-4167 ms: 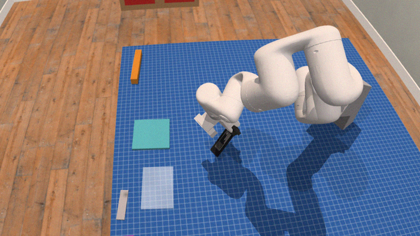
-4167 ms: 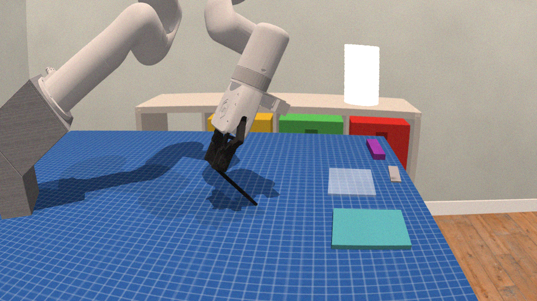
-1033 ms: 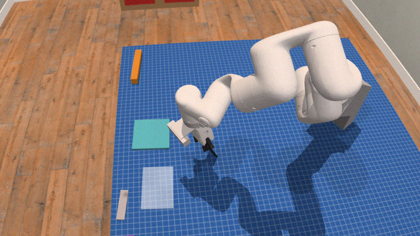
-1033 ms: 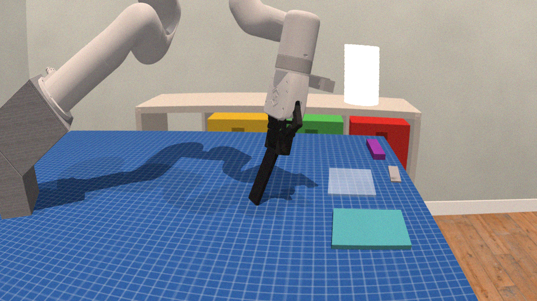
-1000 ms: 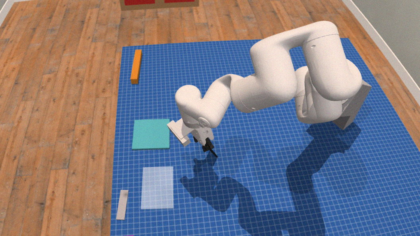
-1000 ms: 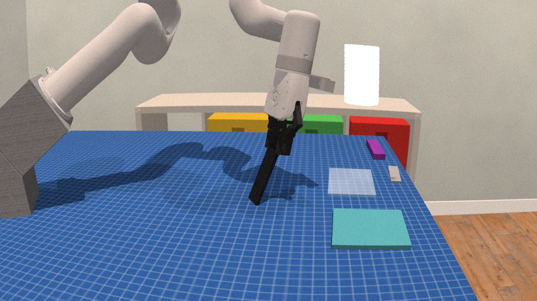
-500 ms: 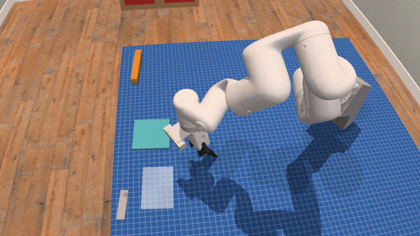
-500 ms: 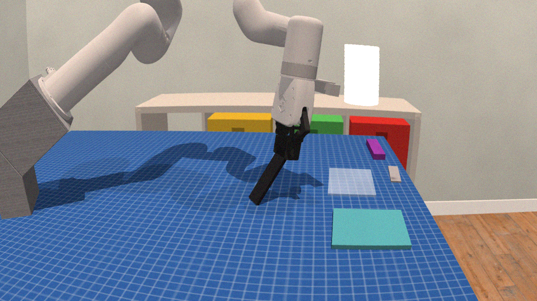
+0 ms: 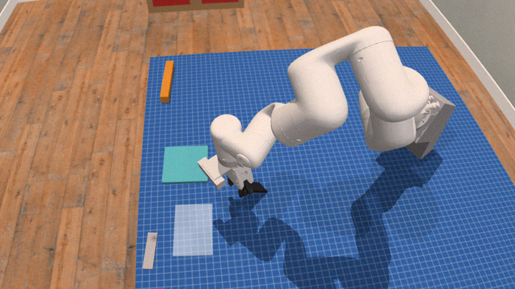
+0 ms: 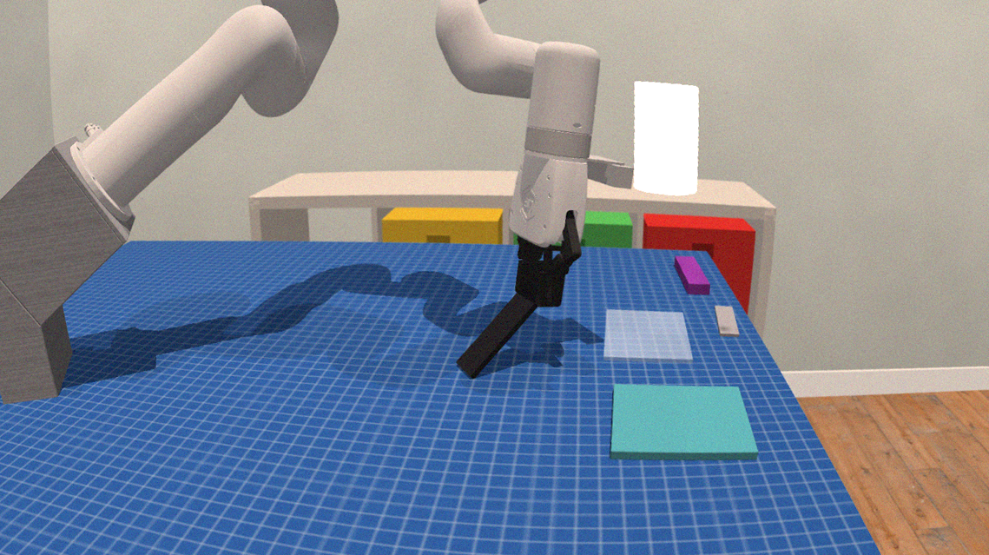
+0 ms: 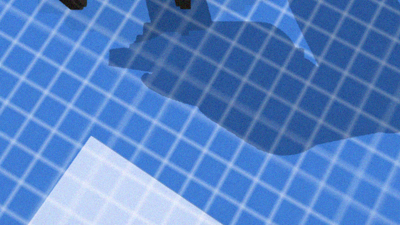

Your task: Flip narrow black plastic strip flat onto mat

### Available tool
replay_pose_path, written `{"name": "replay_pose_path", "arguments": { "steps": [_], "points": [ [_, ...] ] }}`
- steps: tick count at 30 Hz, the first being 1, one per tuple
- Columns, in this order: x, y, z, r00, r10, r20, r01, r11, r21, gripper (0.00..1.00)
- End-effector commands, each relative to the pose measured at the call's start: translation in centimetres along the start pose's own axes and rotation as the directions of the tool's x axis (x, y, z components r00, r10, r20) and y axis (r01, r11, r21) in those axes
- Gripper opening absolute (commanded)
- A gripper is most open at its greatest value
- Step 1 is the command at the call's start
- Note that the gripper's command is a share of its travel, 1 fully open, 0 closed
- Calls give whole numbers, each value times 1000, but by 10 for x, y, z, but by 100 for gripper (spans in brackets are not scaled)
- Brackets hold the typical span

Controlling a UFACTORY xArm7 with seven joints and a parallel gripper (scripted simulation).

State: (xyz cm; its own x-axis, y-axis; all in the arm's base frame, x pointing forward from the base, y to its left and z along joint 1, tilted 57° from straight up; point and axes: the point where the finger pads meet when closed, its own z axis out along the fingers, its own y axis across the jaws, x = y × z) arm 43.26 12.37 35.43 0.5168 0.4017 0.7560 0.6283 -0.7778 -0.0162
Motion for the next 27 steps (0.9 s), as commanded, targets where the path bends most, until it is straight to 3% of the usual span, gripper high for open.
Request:
{"name": "replay_pose_path", "arguments": {
  "steps": [1,27],
  "points": [
    [5,1,2,1000,0,-23,0,1000,-3,50],
    [29,1,38,997,0,-82,0,1000,-3,50]
  ]
}}
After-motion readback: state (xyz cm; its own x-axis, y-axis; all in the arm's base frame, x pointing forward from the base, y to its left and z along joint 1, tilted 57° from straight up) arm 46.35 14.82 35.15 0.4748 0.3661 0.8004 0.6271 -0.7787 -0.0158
